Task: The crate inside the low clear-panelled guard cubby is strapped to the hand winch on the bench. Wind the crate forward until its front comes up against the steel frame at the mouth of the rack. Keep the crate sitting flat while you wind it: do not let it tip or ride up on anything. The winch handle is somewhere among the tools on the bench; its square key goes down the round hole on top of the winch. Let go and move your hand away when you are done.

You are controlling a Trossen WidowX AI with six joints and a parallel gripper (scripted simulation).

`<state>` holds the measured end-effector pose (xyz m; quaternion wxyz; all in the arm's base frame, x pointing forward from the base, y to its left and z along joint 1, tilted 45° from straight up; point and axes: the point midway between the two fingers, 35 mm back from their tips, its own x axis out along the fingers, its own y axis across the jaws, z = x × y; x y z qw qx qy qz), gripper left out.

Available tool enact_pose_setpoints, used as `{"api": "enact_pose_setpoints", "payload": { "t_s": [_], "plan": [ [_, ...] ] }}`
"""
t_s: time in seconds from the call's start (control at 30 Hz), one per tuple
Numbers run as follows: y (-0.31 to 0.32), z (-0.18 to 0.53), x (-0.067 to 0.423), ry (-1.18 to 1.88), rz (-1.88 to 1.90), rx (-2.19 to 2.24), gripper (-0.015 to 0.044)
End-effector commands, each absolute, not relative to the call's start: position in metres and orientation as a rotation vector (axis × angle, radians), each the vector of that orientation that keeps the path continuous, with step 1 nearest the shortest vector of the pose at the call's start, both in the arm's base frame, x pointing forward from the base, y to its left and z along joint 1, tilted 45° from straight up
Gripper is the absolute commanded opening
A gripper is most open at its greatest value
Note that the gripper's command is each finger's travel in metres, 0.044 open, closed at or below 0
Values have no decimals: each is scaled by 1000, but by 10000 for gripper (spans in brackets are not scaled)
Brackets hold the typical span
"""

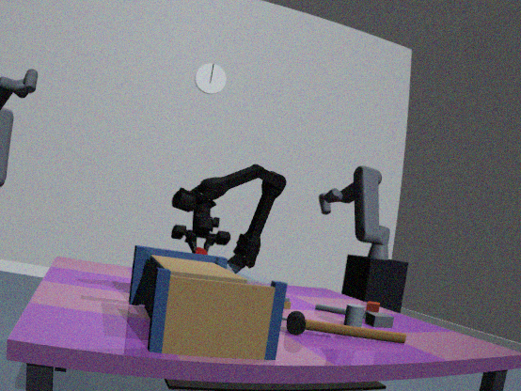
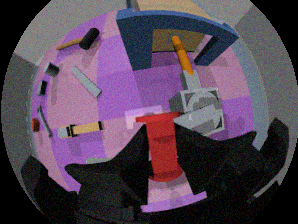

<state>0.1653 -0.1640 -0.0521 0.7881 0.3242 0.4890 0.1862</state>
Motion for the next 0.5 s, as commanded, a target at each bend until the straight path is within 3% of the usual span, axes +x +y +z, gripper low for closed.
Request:
{"api": "enact_pose_setpoints", "payload": {
  "t_s": [0.0,0.47],
  "plan": [
    [-165,-56,153,1080,397,699,0],
    [-170,-61,136,1081,396,698,0]
  ]
}}
